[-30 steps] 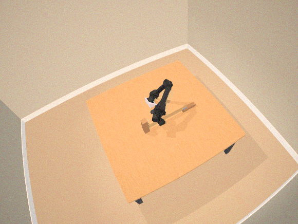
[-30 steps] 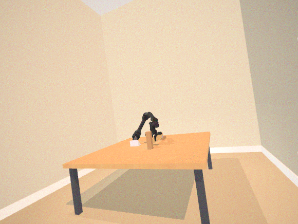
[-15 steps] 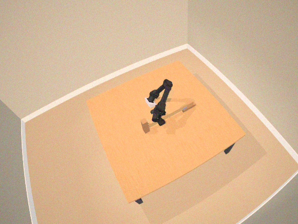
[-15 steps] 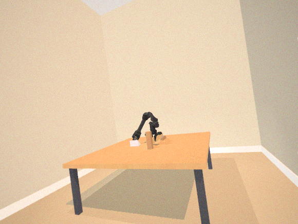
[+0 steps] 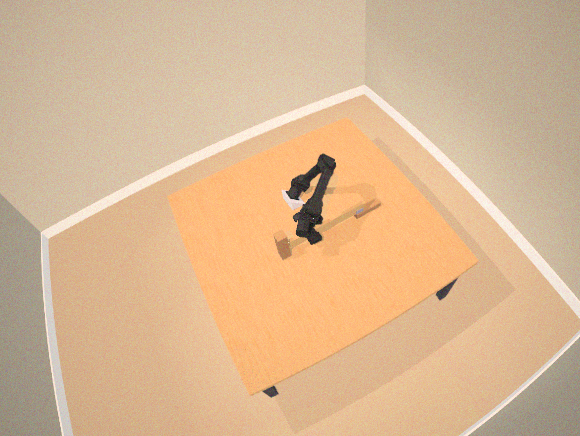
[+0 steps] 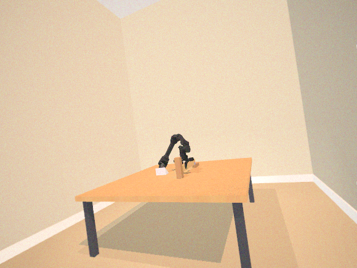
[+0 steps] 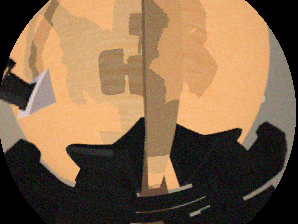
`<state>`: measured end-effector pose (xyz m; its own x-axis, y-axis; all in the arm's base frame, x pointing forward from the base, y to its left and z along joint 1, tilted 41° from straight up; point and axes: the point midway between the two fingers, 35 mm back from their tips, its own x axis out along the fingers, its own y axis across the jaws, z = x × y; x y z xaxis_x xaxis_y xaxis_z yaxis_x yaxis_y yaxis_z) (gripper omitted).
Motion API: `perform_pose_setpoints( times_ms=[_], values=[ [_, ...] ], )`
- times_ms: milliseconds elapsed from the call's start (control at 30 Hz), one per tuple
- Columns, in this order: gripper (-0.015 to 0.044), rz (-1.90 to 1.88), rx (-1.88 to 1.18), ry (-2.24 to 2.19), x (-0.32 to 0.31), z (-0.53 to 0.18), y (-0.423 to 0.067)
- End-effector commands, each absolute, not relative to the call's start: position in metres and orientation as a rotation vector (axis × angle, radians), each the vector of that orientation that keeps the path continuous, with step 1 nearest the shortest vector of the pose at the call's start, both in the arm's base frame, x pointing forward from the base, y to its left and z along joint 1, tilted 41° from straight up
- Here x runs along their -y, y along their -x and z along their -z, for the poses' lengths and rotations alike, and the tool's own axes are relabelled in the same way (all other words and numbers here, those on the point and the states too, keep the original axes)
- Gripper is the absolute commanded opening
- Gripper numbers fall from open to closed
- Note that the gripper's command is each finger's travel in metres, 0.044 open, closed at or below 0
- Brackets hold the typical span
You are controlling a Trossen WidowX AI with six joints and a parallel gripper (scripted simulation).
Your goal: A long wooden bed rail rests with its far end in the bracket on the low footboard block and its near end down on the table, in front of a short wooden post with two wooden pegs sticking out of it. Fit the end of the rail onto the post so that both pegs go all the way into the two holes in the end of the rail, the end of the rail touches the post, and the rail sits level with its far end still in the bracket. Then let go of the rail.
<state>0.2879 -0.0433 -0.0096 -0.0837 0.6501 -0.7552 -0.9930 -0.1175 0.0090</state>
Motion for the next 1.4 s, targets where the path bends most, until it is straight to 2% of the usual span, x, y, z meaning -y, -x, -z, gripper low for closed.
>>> perform_pose_setpoints(
  times_ms=[0, 1367],
  values=[
    [0.0, -1.569, -0.646, 0.714, 0.043, 0.0065, -0.2883],
    [0.0, -1.569, -0.646, 0.714, 0.046, 0.0133, -0.2882]
  ],
)
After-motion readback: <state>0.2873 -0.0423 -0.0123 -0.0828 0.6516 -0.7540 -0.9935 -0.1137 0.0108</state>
